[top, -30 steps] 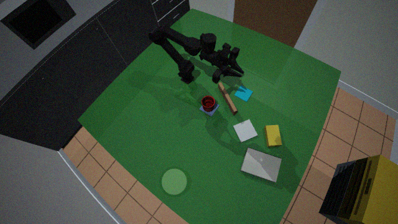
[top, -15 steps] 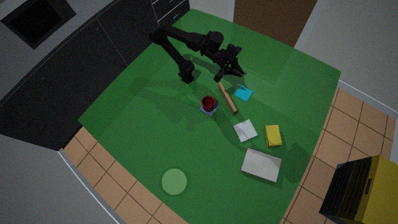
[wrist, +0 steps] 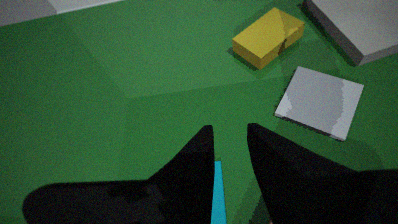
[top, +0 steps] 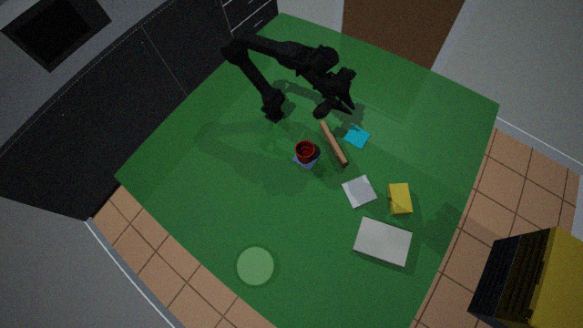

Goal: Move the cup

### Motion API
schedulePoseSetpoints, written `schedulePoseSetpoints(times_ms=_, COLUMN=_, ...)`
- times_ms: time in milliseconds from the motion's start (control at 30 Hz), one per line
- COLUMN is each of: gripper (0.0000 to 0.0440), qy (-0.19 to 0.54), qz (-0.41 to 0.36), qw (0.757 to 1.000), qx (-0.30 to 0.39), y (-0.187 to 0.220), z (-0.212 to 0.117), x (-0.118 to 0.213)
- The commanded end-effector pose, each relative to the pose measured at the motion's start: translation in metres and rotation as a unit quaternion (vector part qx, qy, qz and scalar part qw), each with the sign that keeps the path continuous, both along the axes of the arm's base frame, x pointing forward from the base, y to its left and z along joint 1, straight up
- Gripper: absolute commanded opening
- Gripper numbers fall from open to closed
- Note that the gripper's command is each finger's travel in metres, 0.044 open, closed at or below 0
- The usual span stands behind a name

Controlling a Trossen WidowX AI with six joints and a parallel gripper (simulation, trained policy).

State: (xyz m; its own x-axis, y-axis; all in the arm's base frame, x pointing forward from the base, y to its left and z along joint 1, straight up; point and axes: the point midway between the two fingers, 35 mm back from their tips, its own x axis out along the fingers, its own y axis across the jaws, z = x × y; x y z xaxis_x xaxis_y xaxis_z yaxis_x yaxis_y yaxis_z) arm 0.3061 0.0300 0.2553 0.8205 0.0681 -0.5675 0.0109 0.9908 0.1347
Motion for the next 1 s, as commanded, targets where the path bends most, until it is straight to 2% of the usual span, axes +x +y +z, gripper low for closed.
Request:
schedulePoseSetpoints(times_ms=0, gripper=0.0087, qy=0.023, qz=0.002, qw=1.000, qx=0.001, y=0.002, z=-0.002, x=-0.002)
schedulePoseSetpoints(times_ms=500, gripper=0.0096, qy=0.153, qz=0.007, qw=0.988, qx=-0.025, y=-0.001, z=-0.025, x=-0.016)
schedulePoseSetpoints(times_ms=967, gripper=0.0099, qy=0.272, qz=0.020, qw=0.960, qx=-0.063, y=-0.012, z=-0.043, x=-0.035)
